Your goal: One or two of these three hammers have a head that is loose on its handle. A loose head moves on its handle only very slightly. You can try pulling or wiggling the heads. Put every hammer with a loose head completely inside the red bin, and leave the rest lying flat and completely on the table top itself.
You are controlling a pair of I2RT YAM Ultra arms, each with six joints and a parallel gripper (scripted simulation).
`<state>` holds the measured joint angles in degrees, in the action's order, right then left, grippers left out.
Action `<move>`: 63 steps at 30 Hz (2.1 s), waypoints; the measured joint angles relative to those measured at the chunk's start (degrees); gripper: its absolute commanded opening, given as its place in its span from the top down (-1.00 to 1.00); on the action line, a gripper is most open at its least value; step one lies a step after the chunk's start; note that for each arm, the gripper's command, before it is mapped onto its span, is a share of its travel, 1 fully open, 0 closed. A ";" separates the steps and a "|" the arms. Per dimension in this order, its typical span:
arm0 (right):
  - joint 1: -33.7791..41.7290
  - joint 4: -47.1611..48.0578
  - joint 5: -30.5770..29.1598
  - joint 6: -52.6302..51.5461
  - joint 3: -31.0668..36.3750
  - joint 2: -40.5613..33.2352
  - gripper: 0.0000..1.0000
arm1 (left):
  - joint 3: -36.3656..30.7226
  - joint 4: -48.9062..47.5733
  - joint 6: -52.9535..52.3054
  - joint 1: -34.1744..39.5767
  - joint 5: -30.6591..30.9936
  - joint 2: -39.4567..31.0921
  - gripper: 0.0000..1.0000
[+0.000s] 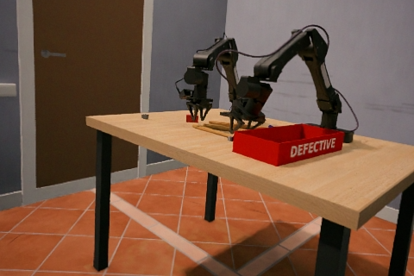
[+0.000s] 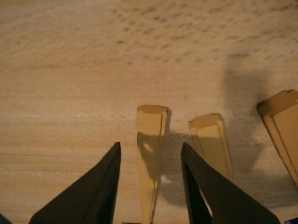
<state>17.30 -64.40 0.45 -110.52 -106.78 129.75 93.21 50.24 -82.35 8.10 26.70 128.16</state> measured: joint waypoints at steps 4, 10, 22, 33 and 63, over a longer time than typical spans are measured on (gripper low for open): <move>0.00 -0.94 0.00 0.00 -0.79 0.02 -0.92 | 0.00 0.00 0.00 0.00 0.00 0.00 -1.00; 0.00 -5.44 0.00 0.00 -5.60 -0.31 -1.00 | 0.00 0.00 0.00 0.00 0.00 0.00 -1.00; 0.00 -10.75 0.02 0.98 -11.45 1.84 -0.09 | 0.00 0.79 0.63 0.00 0.24 0.00 -0.09; 1.60 -11.28 2.25 12.46 1.81 -4.61 -0.09 | -2.03 14.71 17.27 2.14 0.85 -2.14 0.09; 3.67 0.57 0.63 31.15 25.22 -17.75 -0.09 | -19.12 23.96 79.56 14.27 -7.19 -17.40 0.09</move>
<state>20.97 -63.83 1.08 -79.37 -81.56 112.01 74.08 74.19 -2.79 22.37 19.51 110.76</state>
